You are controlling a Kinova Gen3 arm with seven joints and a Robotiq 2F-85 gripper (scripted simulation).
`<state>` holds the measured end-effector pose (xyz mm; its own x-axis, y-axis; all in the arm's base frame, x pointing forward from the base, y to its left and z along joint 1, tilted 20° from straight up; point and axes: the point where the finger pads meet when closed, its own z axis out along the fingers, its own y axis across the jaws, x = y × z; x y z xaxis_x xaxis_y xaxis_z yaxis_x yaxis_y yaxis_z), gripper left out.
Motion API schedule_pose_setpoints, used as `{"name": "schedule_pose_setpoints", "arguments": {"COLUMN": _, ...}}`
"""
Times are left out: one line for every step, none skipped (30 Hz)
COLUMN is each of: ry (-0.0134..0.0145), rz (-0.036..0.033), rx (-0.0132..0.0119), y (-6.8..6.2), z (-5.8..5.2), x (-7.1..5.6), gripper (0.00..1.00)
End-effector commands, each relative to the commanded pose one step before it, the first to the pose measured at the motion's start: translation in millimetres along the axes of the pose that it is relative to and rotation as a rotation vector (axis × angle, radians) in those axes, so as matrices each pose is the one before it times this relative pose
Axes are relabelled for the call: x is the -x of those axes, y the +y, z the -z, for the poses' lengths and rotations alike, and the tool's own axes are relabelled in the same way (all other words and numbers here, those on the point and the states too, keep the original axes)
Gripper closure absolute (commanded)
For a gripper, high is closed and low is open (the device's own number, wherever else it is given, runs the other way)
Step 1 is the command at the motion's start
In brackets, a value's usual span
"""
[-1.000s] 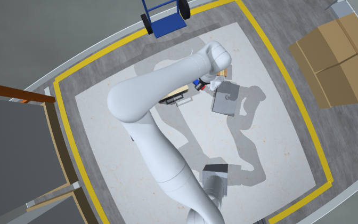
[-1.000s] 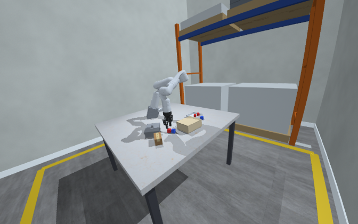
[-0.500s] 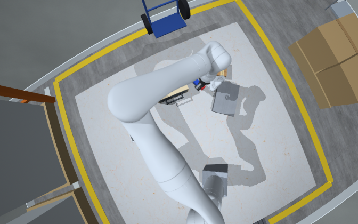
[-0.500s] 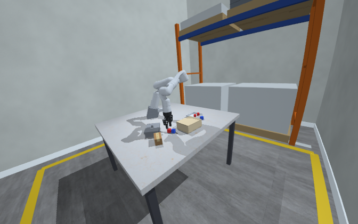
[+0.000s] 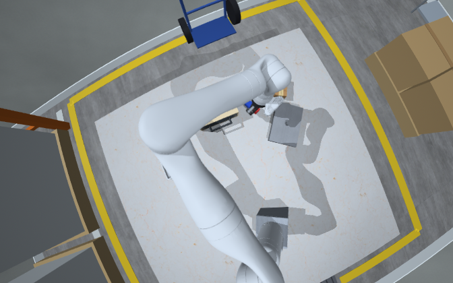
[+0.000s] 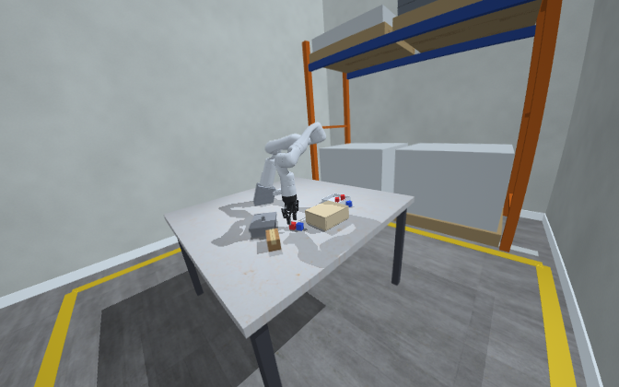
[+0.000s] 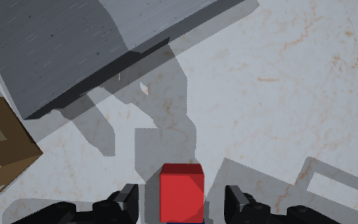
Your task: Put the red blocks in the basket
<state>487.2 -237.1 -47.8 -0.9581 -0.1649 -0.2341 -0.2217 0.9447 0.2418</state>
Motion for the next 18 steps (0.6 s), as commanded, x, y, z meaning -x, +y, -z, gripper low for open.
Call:
{"name": "schedule_pose_setpoints", "arguments": {"ry": -0.00149, "rz": -0.00004, "rx": -0.00141, "y": -0.54, "z": -1.81, "x": 0.45, "gripper": 0.38}}
{"name": "schedule_pose_setpoints", "arguments": {"ry": 0.0, "rz": 0.0, "rx": 0.0, "y": 0.0, "z": -1.33, "x": 0.0, "gripper": 0.38}}
{"name": "schedule_pose_setpoints", "arguments": {"ry": 0.0, "rz": 0.0, "rx": 0.0, "y": 0.0, "z": -1.36, "x": 0.0, "gripper": 0.38}}
{"name": "schedule_pose_setpoints", "arguments": {"ry": 0.0, "rz": 0.0, "rx": 0.0, "y": 0.0, "z": 0.0, "x": 0.0, "gripper": 0.38}}
{"name": "schedule_pose_setpoints", "arguments": {"ry": 0.0, "rz": 0.0, "rx": 0.0, "y": 0.0, "z": 0.0, "x": 0.0, "gripper": 0.38}}
{"name": "schedule_pose_setpoints", "arguments": {"ry": 0.0, "rz": 0.0, "rx": 0.0, "y": 0.0, "z": -1.38, "x": 0.0, "gripper": 0.38}}
{"name": "schedule_pose_setpoints", "arguments": {"ry": 0.0, "rz": 0.00001, "rx": 0.0, "y": 0.0, "z": -1.41, "x": 0.0, "gripper": 0.38}}
{"name": "schedule_pose_setpoints", "arguments": {"ry": 0.0, "rz": 0.0, "rx": 0.0, "y": 0.0, "z": -1.42, "x": 0.0, "gripper": 0.38}}
{"name": "schedule_pose_setpoints", "arguments": {"ry": 0.0, "rz": -0.00001, "rx": 0.0, "y": 0.0, "z": -1.43, "x": 0.0, "gripper": 0.38}}
{"name": "schedule_pose_setpoints", "arguments": {"ry": 0.0, "rz": 0.00001, "rx": 0.0, "y": 0.0, "z": -1.43, "x": 0.0, "gripper": 0.38}}
{"name": "schedule_pose_setpoints", "arguments": {"ry": 0.0, "rz": 0.0, "rx": 0.0, "y": 0.0, "z": -1.42, "x": 0.0, "gripper": 0.38}}
{"name": "schedule_pose_setpoints", "arguments": {"ry": 0.0, "rz": -0.00001, "rx": 0.0, "y": 0.0, "z": -1.41, "x": 0.0, "gripper": 0.38}}
{"name": "schedule_pose_setpoints", "arguments": {"ry": 0.0, "rz": 0.0, "rx": 0.0, "y": 0.0, "z": -1.39, "x": 0.0, "gripper": 0.38}}
{"name": "schedule_pose_setpoints", "arguments": {"ry": 0.0, "rz": 0.0, "rx": 0.0, "y": 0.0, "z": -1.36, "x": 0.0, "gripper": 0.38}}
{"name": "schedule_pose_setpoints", "arguments": {"ry": 0.0, "rz": 0.0, "rx": 0.0, "y": 0.0, "z": -1.33, "x": 0.0, "gripper": 0.38}}
{"name": "schedule_pose_setpoints", "arguments": {"ry": 0.0, "rz": 0.0, "rx": 0.0, "y": 0.0, "z": -1.29, "x": 0.0, "gripper": 0.38}}
{"name": "schedule_pose_setpoints", "arguments": {"ry": 0.0, "rz": 0.0, "rx": 0.0, "y": 0.0, "z": -1.25, "x": 0.0, "gripper": 0.38}}
{"name": "schedule_pose_setpoints", "arguments": {"ry": 0.0, "rz": 0.0, "rx": 0.0, "y": 0.0, "z": -1.2, "x": 0.0, "gripper": 0.38}}
